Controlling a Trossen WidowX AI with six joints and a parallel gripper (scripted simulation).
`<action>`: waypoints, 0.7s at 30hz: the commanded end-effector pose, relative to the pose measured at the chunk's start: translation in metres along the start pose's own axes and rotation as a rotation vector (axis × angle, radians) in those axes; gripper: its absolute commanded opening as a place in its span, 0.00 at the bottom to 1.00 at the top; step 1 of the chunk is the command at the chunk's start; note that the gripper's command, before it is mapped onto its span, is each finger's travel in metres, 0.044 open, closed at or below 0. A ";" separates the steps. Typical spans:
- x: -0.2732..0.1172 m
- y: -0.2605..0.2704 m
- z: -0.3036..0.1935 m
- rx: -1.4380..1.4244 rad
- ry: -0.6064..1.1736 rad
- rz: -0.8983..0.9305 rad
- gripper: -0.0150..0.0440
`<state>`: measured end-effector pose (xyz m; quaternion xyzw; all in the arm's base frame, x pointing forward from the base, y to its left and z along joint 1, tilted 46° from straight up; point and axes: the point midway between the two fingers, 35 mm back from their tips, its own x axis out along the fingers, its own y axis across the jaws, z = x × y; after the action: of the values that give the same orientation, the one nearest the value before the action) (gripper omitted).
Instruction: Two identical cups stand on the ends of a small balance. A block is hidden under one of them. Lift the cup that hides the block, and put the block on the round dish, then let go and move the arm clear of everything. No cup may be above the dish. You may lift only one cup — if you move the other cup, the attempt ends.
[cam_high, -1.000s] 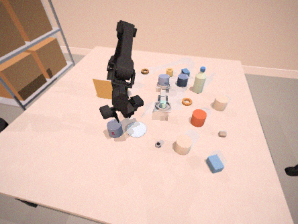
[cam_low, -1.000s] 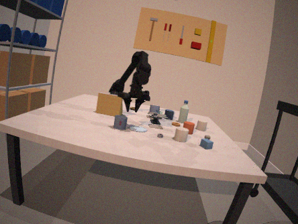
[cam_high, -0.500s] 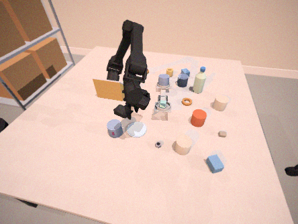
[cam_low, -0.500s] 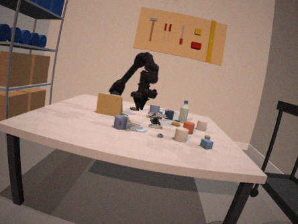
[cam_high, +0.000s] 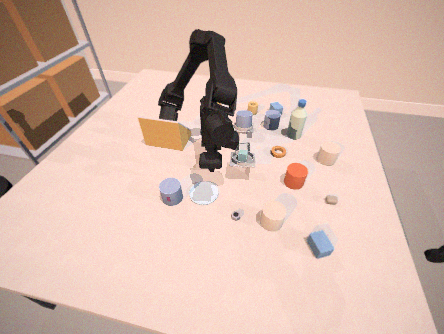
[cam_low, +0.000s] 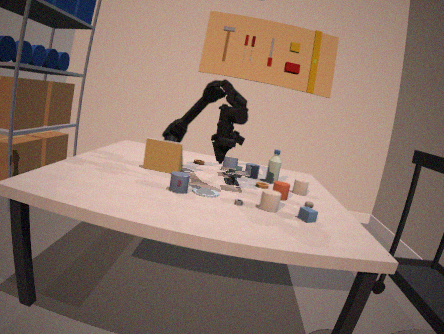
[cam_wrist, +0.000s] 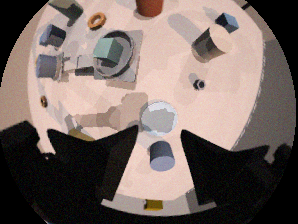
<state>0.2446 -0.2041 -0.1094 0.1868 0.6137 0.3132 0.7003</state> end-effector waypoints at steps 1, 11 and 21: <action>-0.006 0.007 0.016 -0.155 -0.006 -0.007 0.69; -0.010 0.026 0.044 -0.502 -0.011 0.006 0.69; -0.014 0.049 0.071 -0.849 -0.022 0.021 0.69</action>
<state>0.2930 -0.1729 -0.0658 -0.0638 0.4543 0.5192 0.7211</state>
